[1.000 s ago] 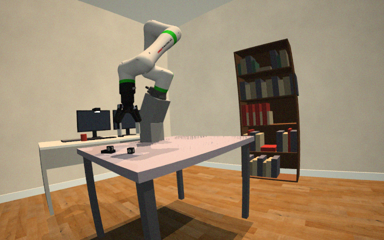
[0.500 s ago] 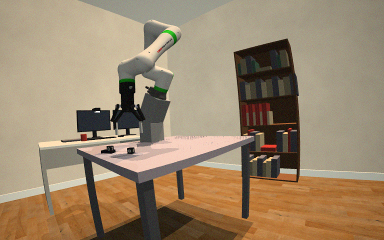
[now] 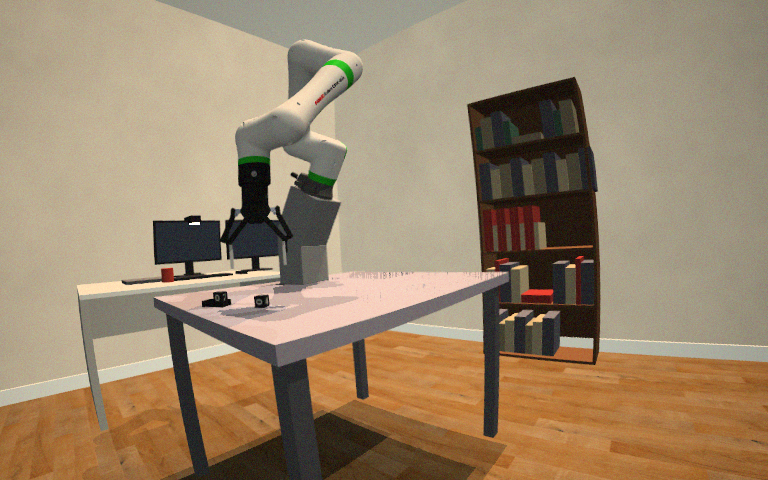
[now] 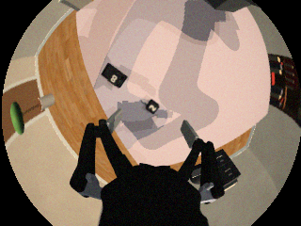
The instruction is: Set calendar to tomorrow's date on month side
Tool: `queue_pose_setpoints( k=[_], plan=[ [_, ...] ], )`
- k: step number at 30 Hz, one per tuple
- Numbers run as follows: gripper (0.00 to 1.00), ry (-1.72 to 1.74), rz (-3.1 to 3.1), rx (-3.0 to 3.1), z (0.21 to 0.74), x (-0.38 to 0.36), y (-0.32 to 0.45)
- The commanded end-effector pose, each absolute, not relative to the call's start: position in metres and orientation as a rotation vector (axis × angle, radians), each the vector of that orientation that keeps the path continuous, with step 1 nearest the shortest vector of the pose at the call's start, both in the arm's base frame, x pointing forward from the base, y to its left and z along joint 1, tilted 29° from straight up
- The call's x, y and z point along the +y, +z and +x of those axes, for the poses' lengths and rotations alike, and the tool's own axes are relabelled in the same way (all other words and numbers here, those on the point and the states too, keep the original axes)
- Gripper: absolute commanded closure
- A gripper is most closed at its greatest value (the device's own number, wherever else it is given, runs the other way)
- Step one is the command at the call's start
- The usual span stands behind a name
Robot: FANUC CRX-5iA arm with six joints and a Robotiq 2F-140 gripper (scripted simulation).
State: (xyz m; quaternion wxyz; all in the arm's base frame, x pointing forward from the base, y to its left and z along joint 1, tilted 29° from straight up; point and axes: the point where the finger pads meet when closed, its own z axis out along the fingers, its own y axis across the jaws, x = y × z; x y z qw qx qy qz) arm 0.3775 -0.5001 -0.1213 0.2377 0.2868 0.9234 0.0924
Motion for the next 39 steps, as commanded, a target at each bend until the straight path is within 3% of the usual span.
queue_pose_setpoints(
  k=[1, 15, 16, 39],
  plan=[
    [0.00, 0.299, 0.992, 2.487, 0.3767, -0.5004, -0.1202],
    [0.00, 0.391, 1.367, 2.333, 0.3754, -0.5006, -0.1182],
    [0.64, 0.391, 1.367, 2.333, 0.3754, -0.5006, -0.1182],
    [0.64, 0.391, 1.367, 2.333, 0.3754, -0.5006, -0.1182]
  ],
)
